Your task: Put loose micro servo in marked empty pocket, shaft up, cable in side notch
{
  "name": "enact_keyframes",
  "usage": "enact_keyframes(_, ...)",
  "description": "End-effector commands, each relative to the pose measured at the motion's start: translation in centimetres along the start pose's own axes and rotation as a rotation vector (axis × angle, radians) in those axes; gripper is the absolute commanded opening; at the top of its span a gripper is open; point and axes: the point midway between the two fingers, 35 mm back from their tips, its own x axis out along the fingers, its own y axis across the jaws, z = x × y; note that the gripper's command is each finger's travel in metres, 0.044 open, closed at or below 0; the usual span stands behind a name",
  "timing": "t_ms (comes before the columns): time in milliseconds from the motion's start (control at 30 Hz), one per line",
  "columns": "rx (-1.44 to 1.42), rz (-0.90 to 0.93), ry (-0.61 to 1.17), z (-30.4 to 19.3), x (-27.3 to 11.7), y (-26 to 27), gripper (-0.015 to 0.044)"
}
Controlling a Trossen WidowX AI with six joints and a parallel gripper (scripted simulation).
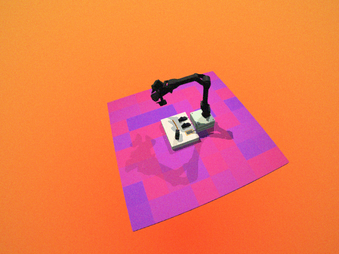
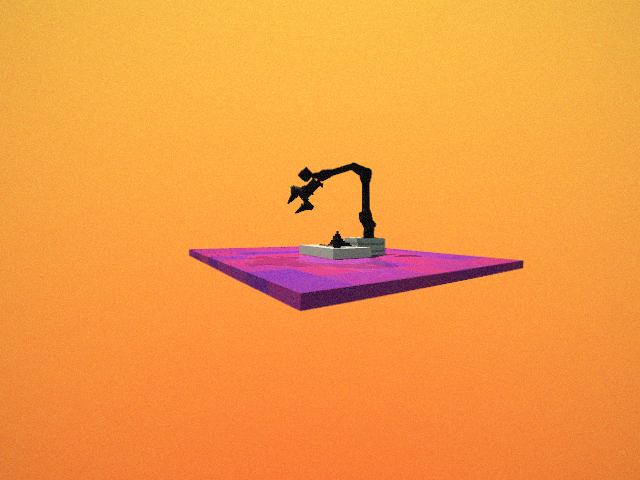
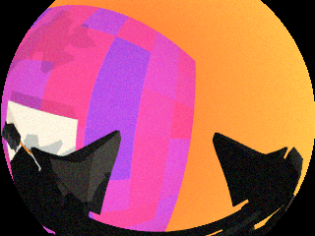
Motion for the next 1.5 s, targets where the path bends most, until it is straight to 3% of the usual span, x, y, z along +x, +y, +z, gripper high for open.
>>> enact_keyframes(0,-0.073,0.106,-0.015,1.4,-0.3,3.9,0.0440)
enact_keyframes(467,-0.385,0.463,-0.023,4.1,-3.7,17.0,0.0440)
enact_keyframes(933,-0.720,0.776,0.036,2.3,-10.0,27.9,0.0440)
enact_keyframes(1467,-0.755,0.804,0.046,0.9,-8.9,30.5,0.0440)
